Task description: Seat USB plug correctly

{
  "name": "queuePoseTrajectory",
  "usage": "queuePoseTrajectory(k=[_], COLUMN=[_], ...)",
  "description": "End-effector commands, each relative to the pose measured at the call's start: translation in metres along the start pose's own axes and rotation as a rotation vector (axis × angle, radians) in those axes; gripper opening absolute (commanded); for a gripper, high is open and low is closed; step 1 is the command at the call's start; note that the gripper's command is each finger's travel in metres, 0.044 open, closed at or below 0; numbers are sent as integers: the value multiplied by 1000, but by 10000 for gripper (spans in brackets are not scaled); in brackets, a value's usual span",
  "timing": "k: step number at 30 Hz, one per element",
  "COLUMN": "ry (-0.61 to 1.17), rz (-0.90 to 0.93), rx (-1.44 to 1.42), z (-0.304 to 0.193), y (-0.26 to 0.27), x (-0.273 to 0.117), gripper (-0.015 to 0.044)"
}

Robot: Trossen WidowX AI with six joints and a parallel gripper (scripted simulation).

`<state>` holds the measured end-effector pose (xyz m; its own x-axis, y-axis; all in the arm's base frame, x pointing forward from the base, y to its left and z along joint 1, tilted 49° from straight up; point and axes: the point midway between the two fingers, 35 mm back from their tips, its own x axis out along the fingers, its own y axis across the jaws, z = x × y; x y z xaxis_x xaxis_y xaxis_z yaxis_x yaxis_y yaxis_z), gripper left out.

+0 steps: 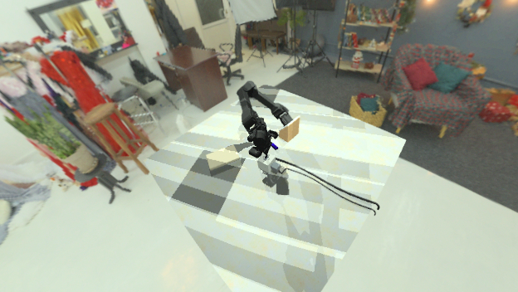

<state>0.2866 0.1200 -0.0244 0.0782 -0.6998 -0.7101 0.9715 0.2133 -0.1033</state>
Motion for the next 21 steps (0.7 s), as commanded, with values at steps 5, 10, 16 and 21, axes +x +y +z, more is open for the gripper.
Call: queuePoseTrajectory(k=[5,10,16,21], ry=[-2,-2,-2,-2], rz=[0,0,0,0], rx=[-6,-6,-6,-6], z=[1,1,1,1], y=[0,0,0,0], x=[2,2,3,4], gripper=[0,0,0,0])
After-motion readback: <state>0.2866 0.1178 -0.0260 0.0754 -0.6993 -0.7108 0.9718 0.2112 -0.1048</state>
